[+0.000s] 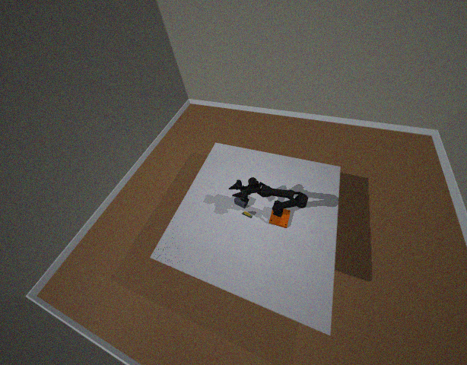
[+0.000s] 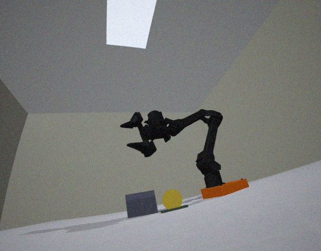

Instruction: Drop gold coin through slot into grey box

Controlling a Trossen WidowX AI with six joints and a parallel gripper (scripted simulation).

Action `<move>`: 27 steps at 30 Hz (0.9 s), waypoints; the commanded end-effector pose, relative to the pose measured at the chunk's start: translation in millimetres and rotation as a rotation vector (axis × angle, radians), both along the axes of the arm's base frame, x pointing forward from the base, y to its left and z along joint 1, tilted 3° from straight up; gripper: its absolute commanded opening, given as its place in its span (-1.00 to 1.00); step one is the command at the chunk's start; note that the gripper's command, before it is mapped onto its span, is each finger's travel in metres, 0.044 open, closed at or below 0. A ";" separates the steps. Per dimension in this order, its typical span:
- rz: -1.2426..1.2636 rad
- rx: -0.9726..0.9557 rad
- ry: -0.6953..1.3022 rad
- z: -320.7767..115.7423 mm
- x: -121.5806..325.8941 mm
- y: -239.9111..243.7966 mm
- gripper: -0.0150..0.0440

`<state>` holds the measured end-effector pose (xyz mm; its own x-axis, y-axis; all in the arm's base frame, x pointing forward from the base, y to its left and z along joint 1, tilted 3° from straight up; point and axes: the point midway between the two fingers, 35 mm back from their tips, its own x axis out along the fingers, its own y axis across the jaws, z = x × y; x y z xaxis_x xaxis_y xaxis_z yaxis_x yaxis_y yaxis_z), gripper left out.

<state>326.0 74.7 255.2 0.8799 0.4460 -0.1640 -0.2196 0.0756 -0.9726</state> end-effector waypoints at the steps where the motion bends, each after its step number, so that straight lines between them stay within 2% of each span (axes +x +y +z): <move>1: -0.003 0.013 0.019 -1.6 0.5 0.5 0.78; 3: -0.033 0.116 0.170 -14.9 3.4 4.9 0.60; 9: -0.313 0.495 0.820 -72.2 -5.5 23.0 0.06; 15: -0.836 0.719 1.308 -112.1 -44.1 31.3 0.05; 20: -1.404 0.783 1.473 -122.6 -86.4 27.9 0.05; 22: -1.478 0.784 1.475 -122.1 -99.6 32.1 0.05; 27: -1.488 0.784 1.475 -122.0 -101.2 32.5 0.05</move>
